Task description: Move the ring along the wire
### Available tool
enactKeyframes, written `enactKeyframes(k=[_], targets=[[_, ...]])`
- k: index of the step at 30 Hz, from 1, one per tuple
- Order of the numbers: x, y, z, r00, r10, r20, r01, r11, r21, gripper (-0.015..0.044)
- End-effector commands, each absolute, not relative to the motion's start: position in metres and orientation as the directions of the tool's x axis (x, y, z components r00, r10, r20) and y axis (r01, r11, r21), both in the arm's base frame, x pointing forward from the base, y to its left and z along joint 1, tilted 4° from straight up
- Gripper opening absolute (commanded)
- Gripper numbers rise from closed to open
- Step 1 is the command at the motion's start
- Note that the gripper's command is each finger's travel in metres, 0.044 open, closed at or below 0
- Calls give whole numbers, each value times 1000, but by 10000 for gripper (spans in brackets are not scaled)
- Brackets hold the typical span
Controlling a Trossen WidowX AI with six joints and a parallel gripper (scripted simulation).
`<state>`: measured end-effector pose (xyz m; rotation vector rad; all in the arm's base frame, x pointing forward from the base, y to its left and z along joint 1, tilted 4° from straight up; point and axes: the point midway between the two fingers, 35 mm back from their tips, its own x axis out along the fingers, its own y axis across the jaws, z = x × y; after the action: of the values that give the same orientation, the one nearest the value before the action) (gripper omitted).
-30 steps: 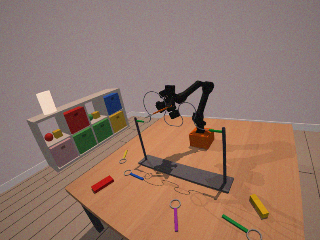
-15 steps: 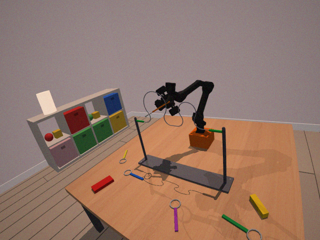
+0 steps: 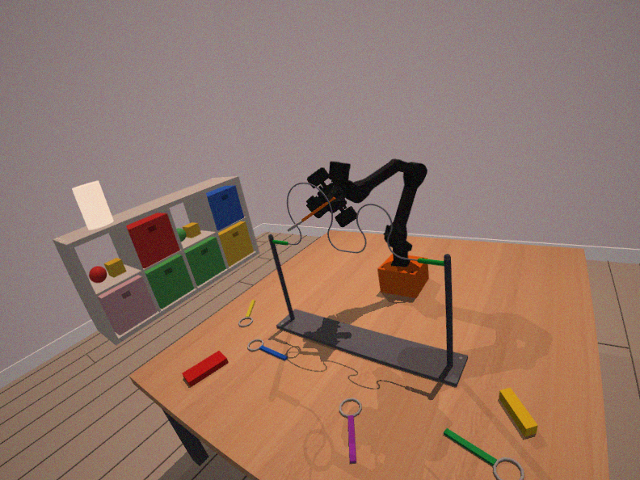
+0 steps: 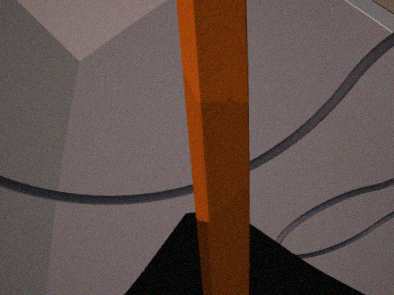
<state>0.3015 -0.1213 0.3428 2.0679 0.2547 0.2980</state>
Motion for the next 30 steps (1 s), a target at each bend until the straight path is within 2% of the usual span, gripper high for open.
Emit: enactKeyframes(k=[1, 30], targets=[[301, -123, 349, 946, 306, 106, 56, -477, 877, -150], [301, -122, 346, 945, 327, 2, 100, -294, 951, -150]])
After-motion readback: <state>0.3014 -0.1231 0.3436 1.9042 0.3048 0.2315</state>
